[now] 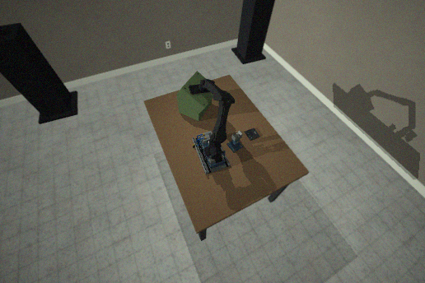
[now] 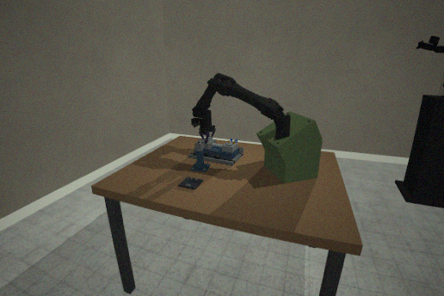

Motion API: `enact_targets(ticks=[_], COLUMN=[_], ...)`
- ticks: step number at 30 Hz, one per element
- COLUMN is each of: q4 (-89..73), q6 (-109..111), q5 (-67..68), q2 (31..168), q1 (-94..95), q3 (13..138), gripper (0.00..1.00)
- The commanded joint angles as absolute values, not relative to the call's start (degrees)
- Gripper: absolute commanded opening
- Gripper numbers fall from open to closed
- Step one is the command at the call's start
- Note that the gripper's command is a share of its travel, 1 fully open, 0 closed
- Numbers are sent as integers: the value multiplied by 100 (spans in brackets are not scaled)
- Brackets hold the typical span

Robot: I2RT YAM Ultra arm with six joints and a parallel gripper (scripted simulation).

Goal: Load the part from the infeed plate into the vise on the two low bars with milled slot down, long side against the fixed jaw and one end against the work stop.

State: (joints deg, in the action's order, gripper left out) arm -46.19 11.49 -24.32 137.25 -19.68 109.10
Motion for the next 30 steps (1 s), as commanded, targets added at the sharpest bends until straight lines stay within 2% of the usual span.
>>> enact_targets(ticks=[1,30], q4=[-4689,-4700], q6=[1183,1191], q5=[-2422,-2424], q2=[13626,13671], q1=[-2058,-2054], q3=[11226,11296], gripper=[0,0])
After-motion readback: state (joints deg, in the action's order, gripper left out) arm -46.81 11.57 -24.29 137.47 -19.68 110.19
